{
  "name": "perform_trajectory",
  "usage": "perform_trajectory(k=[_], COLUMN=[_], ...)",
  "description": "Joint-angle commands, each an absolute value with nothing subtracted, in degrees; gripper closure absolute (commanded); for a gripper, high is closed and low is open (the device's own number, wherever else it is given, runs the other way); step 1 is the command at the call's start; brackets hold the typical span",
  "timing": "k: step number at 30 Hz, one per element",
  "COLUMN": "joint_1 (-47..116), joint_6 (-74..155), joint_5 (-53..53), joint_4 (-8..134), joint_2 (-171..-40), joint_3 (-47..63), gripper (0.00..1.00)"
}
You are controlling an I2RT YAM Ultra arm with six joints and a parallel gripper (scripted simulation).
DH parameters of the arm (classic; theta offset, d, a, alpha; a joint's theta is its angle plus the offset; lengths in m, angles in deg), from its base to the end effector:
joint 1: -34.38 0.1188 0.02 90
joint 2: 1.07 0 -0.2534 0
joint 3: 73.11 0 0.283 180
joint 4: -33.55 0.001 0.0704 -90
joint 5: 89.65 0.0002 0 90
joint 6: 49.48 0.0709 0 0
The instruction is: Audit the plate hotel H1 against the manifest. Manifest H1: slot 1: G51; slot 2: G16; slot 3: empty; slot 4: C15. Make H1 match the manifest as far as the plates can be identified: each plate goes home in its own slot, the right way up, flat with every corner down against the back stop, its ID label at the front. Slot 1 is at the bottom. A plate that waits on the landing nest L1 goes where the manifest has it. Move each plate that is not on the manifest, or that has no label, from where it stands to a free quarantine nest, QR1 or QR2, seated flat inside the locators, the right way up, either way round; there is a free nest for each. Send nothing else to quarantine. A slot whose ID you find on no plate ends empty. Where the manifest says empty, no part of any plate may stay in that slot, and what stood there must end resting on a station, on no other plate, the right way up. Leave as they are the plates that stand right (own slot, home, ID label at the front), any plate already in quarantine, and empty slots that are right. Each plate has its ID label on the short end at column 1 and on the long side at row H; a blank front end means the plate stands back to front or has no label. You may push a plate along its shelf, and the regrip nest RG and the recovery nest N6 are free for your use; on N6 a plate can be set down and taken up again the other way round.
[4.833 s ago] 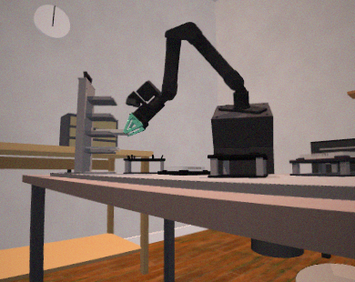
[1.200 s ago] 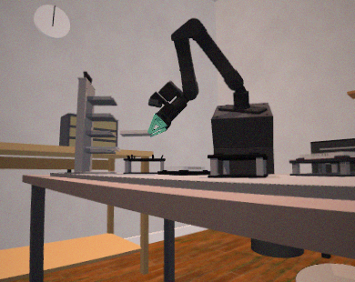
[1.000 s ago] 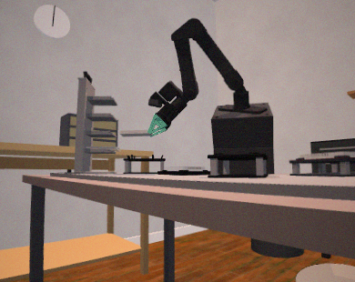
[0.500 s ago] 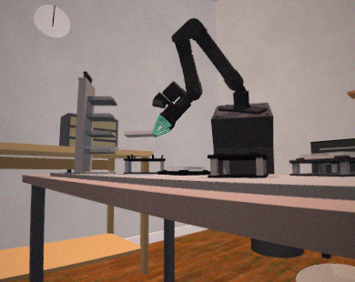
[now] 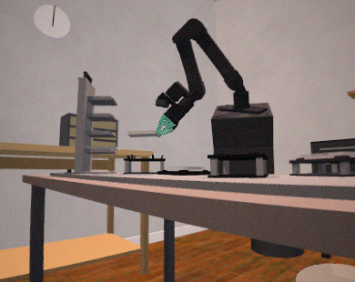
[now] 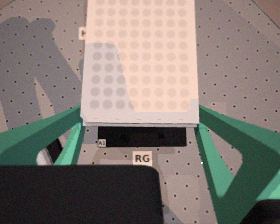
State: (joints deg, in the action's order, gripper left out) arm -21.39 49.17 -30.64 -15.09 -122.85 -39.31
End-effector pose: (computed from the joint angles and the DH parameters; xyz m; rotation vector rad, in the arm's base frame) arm 0.1799 -0.1978 -0.0319 0.8990 1.9514 0.1383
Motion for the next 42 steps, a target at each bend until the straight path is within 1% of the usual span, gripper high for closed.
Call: perform_trajectory(k=[1,31,42], joint_1=[-22.1,-22.0,-22.7], joint_6=[49.0,49.1,48.5], joint_5=[-30.6,-30.6,-31.2], joint_4=[-17.5,-17.8,-15.6], joint_2=[-122.6,-122.8,-120.6], joint_3=[-39.3,-39.3,-39.5], gripper=[0.14,0.14,0.14])
